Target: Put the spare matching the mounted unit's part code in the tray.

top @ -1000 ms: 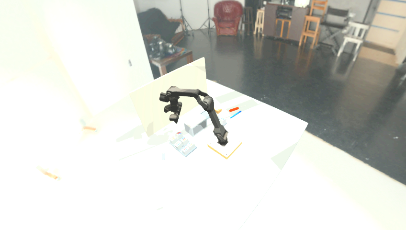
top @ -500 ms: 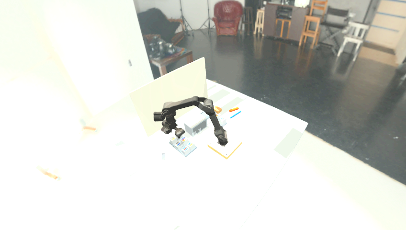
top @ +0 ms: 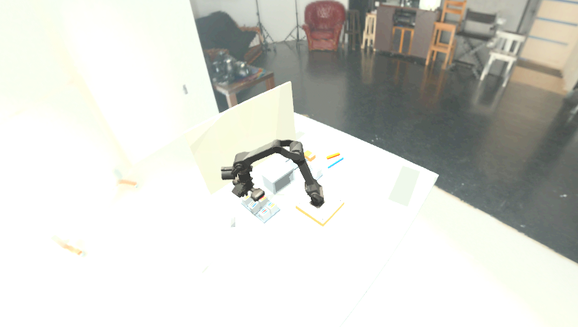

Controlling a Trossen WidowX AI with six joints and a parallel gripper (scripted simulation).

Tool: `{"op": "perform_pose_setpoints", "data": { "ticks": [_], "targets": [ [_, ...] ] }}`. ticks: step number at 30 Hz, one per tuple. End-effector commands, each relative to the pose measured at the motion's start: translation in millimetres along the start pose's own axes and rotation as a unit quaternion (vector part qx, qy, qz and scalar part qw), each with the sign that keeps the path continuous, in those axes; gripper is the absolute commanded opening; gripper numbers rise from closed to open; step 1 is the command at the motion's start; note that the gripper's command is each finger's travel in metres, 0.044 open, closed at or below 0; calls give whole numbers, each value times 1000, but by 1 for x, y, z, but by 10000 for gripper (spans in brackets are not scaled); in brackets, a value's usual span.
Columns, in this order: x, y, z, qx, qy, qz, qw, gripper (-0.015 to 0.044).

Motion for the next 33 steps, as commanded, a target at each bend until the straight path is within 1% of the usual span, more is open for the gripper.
{"op": "perform_pose_setpoints", "data": {
  "ticks": [1, 33],
  "targets": [
    [5, 0, 0, 1, 1, 0, 1000, 300],
    [58, 0, -1, 1, 1, 1, 1000, 300]
  ]
}}
Point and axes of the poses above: the point midway between the two fingers, 35 mm back from their tips, its own x axis out along the fingers, its own y axis across the jaws, z = x × y, the point moved 5 cm from there along -x, back along the fingers, and after that the axes turned 6 degrees about x, right-handed, at the moved point
